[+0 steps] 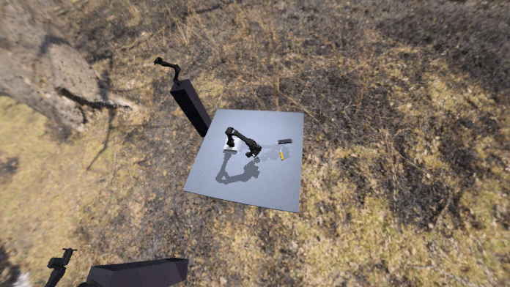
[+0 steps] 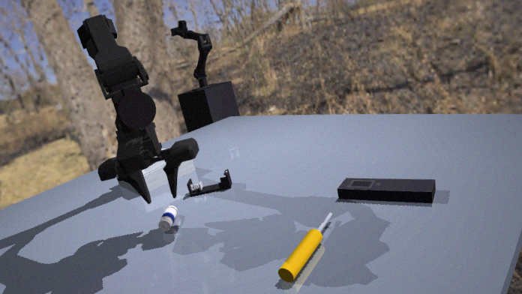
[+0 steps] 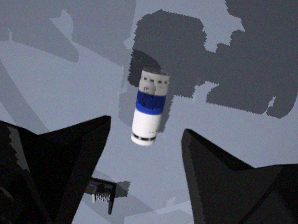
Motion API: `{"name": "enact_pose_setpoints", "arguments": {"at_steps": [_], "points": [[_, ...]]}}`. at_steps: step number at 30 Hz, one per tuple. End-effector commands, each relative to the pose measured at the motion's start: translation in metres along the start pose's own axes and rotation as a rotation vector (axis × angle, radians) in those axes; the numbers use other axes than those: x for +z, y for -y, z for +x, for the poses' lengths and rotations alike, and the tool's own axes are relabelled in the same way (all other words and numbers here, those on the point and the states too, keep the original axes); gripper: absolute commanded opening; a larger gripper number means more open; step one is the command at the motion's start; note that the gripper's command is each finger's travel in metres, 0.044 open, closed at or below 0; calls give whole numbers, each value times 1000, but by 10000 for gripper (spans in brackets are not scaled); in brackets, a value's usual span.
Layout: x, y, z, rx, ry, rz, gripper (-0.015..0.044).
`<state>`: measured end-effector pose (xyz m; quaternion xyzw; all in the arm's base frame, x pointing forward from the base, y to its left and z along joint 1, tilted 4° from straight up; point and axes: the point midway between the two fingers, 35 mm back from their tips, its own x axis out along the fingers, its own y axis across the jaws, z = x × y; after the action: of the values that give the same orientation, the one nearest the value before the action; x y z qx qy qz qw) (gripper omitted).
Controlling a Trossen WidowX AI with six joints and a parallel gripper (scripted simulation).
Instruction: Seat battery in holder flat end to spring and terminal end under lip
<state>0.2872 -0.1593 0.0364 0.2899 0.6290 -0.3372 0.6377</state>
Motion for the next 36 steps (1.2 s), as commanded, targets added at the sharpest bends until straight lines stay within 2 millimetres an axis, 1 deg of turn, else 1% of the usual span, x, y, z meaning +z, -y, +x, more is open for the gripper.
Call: {"name": "enact_pose_setpoints", "arguments": {"at_steps": [1,25,28,33,36], "points": [[2,0,7,-5,-2,9,243],[1,1,46,-5,-2,9,243],[1,1,48,-5,-2,9,243],[1,1,48,-5,-2,9,112],[1,1,48,-5,-2,9,92]]}}
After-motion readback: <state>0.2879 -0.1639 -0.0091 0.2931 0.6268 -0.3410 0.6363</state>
